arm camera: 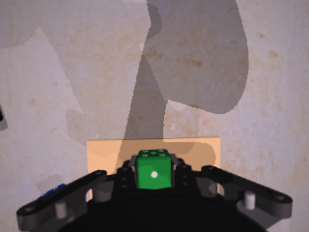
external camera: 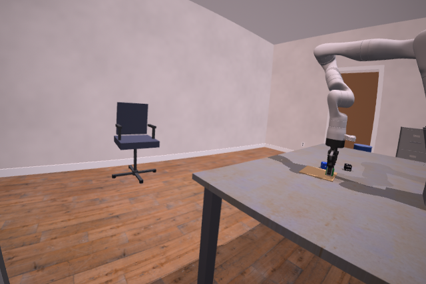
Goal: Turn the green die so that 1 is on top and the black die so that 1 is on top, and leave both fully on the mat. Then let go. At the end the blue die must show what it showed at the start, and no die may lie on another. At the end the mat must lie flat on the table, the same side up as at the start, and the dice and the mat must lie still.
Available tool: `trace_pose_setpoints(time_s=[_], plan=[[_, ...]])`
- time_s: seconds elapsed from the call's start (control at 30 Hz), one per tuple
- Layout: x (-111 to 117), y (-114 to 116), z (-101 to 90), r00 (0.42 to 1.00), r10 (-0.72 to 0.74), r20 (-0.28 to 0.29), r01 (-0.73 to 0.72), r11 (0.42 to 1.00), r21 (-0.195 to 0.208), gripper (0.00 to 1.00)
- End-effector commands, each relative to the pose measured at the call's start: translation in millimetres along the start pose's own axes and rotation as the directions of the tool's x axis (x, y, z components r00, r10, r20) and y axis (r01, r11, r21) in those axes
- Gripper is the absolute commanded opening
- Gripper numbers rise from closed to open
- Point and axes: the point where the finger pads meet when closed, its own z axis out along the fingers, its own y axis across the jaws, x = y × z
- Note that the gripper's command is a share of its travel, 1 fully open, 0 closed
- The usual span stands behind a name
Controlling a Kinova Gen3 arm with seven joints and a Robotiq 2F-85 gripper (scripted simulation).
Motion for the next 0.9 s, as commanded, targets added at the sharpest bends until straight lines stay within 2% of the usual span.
trace_pose_setpoints(time_s=[0.0, 0.8, 0.87], plan=[[-0.5, 0.0, -0.4, 1.0, 0.0, 0.001, 0.0, 1.0, 0.0, 0.26], [-0.5, 0.0, -0.4, 1.0, 0.0, 0.001, 0.0, 1.0, 0.0, 0.26], [-0.5, 0.0, -0.4, 1.0, 0.0, 0.001, 0.0, 1.0, 0.0, 0.3]])
